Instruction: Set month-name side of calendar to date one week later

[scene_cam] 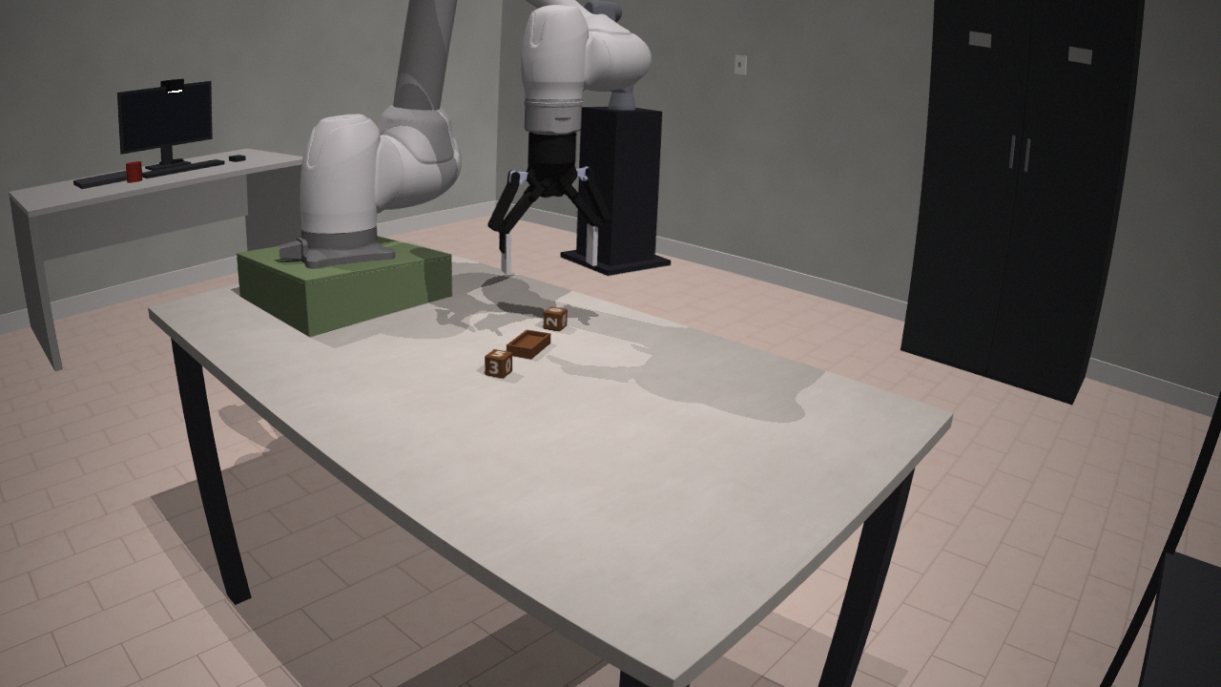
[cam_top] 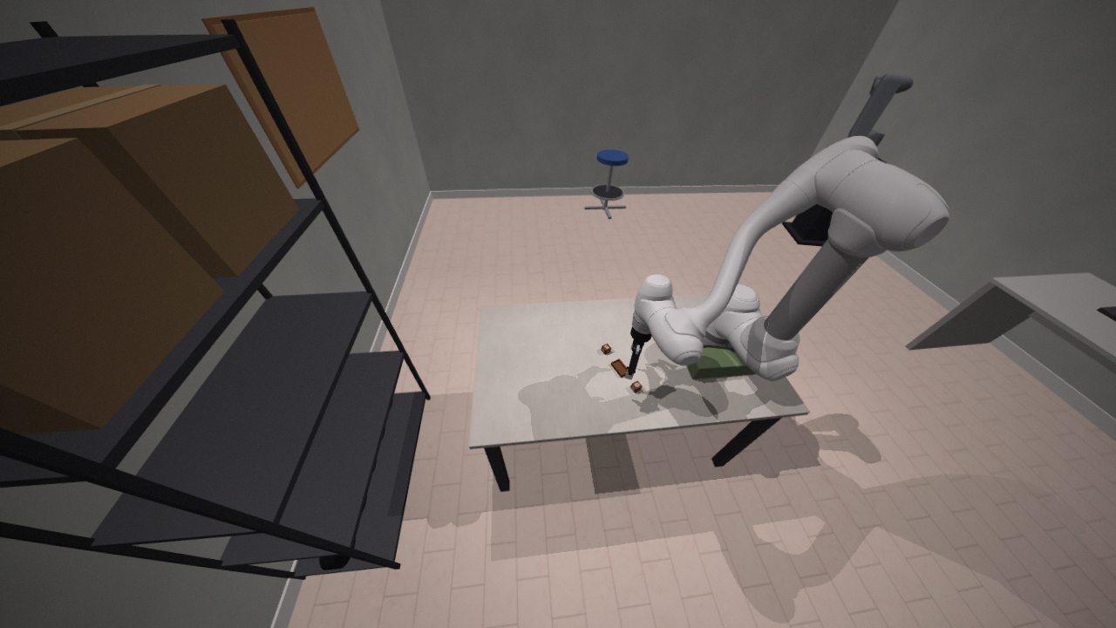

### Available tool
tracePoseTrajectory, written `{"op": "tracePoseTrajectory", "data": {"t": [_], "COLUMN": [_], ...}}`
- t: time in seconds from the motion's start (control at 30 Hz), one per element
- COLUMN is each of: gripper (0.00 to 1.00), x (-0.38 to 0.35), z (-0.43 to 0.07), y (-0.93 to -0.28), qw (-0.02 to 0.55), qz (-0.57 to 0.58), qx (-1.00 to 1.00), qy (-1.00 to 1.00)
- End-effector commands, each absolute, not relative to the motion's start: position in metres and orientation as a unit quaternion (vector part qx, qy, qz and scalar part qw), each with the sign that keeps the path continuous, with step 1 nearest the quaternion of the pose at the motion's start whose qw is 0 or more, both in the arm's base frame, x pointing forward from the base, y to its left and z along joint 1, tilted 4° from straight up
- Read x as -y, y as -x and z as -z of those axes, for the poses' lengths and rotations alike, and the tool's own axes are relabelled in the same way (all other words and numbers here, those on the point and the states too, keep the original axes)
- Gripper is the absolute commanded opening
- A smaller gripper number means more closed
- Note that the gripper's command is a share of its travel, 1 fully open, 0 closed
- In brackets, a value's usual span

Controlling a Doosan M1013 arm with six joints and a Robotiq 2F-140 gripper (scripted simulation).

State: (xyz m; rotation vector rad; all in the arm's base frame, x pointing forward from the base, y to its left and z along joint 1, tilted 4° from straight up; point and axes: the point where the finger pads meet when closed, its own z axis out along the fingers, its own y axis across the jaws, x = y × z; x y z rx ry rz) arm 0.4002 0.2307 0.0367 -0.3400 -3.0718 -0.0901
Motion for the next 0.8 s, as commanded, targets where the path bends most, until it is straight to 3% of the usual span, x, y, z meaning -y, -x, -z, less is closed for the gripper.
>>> {"op": "tracePoseTrajectory", "data": {"t": [0.0,0.77], "gripper": [1.00,1.00], "x": [-0.222,-0.177], "z": [-0.036,-0.030], "y": [-0.408,-0.440], "qw": [0.024,0.031], "qz": [0.021,0.010], "qx": [0.981,0.829], "qy": [0.194,0.558]}}
